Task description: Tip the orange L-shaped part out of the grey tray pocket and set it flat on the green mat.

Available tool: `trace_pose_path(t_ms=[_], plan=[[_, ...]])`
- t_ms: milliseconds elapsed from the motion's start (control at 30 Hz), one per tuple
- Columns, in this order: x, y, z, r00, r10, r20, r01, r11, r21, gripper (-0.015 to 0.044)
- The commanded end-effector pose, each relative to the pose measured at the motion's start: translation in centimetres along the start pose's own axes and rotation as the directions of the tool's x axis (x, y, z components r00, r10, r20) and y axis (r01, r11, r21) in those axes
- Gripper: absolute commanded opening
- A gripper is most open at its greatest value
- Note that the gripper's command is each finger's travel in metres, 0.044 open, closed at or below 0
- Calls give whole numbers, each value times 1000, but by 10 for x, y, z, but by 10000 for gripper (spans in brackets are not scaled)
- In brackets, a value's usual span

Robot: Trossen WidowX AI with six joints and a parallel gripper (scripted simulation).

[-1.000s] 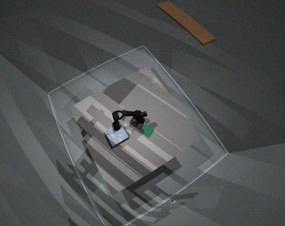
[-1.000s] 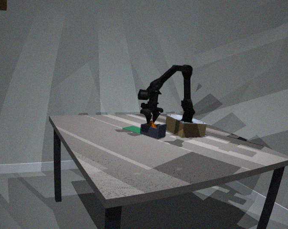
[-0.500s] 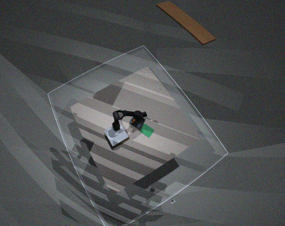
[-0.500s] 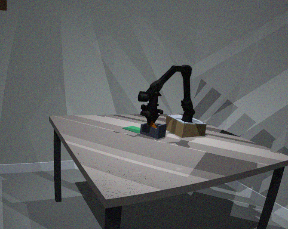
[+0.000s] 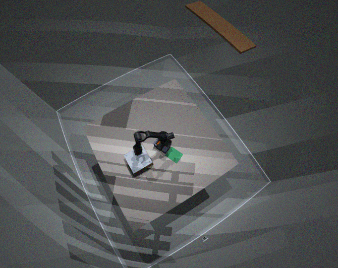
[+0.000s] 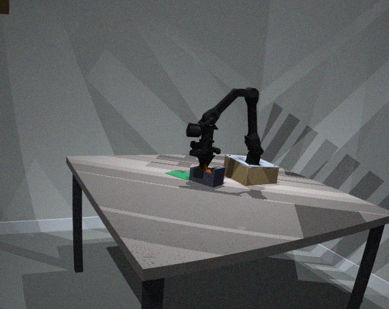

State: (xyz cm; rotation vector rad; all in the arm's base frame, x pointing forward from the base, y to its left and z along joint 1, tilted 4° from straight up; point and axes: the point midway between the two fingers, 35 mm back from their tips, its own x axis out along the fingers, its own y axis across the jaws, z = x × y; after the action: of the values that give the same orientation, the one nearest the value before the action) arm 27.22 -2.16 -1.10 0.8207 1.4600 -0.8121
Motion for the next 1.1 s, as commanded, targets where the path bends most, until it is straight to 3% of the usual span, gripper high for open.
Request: trace_pose_path(t_ms=[0,1067], plan=[[0,0,0,1000,0,0,0,1000,0,0],[-46,-1,0,1000,-6,1,6,1000,4,0]])
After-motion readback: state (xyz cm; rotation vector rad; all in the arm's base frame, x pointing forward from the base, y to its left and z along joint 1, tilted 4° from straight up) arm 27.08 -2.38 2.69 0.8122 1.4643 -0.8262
